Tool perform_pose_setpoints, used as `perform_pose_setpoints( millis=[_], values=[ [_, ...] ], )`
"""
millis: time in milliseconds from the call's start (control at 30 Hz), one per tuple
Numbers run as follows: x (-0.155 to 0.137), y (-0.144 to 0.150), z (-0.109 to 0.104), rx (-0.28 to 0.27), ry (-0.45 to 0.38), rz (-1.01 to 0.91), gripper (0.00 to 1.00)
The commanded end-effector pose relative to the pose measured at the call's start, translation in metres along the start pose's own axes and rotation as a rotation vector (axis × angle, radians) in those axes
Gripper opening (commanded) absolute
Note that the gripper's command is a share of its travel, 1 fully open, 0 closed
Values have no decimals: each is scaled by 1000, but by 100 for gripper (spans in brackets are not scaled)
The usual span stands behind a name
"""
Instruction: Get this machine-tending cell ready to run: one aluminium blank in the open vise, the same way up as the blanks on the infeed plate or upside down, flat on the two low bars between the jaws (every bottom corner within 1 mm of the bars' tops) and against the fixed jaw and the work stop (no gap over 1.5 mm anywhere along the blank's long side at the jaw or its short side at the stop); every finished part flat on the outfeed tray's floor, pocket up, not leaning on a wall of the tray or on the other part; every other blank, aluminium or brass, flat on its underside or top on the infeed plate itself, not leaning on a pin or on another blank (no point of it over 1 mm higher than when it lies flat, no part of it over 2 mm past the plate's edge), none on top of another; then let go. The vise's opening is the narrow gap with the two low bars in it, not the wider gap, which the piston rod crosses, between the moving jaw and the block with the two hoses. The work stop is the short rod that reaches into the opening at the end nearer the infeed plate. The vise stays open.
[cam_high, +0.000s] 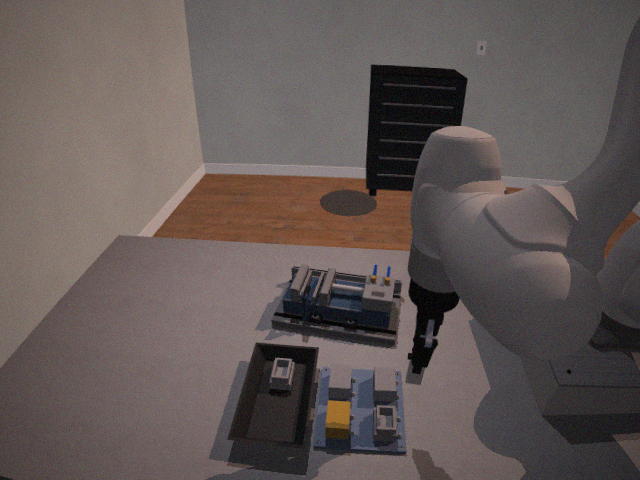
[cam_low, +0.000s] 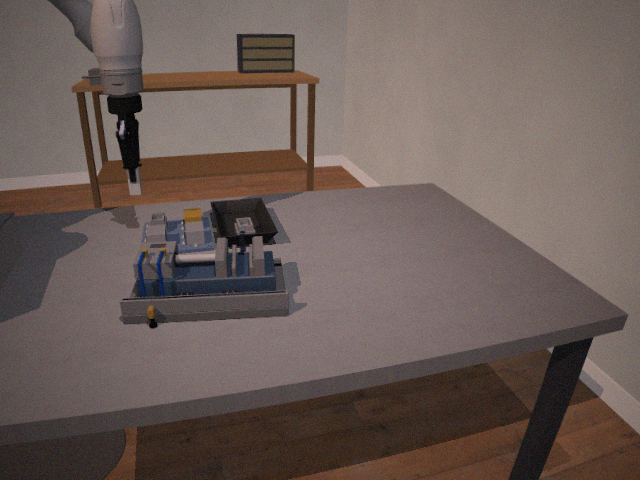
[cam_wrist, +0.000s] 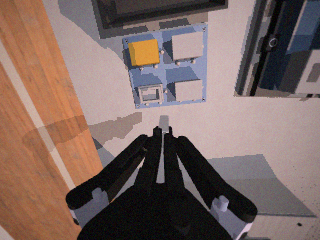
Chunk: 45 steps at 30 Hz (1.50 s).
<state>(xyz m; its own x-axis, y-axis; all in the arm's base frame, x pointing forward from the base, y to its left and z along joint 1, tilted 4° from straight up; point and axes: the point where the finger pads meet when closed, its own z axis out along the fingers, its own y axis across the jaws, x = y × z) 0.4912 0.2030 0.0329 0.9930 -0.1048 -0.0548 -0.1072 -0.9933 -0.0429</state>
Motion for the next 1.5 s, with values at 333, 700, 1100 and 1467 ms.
perform_pose_setpoints(
  millis=[333,700,1100,1467],
  values=[
    [-4,0,-21,0,-3,-5,0],
    [-4,0,-46,0,-3,-5,0],
    [-4,0,-64,0,-3,-5,0],
    [47,-9,-67,0,-3,-5,0]
  ],
)
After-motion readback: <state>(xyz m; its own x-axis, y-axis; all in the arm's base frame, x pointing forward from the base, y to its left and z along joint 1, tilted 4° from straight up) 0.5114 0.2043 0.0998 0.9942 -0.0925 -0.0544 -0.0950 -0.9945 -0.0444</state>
